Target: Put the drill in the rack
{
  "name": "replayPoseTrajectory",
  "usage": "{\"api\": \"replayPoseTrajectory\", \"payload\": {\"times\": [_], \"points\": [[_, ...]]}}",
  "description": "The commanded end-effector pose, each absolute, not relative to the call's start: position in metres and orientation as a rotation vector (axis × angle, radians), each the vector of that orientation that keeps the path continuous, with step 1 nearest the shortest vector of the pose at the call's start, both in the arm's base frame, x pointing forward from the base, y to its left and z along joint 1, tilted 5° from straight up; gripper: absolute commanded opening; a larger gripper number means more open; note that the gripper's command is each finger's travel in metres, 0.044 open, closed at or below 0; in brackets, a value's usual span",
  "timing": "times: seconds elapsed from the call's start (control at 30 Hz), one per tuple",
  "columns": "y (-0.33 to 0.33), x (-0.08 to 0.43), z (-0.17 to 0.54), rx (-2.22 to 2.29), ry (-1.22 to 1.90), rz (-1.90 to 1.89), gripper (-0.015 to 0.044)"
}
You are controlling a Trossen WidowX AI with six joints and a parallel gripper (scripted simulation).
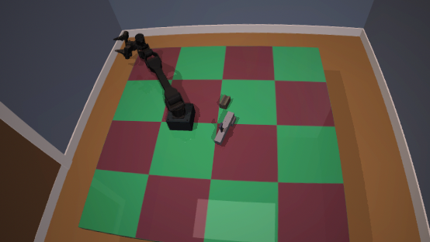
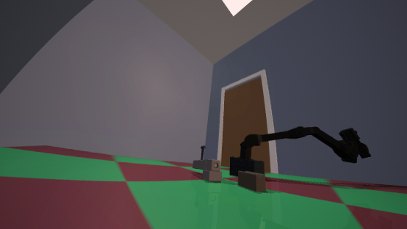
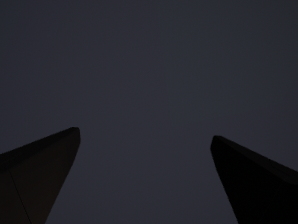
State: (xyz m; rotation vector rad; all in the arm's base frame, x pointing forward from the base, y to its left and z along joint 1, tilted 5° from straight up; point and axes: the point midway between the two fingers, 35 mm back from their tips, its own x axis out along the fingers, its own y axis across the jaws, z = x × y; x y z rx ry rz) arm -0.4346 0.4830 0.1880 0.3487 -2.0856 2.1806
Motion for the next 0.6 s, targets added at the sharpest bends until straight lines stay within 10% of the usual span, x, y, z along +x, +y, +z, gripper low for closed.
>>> {"api": "replayPoseTrajectory", "payload": {"times": [0.0, 0.3, 0.57], "points": [[0.483, -0.435, 0.188, 0.349, -2.086, 2.181, 0.0374], [0.492, -0.426, 0.189, 0.317, -2.058, 2.191, 0.0137], [0.576, -0.319, 0.197, 0.007, -1.726, 2.253, 0.0]]}}
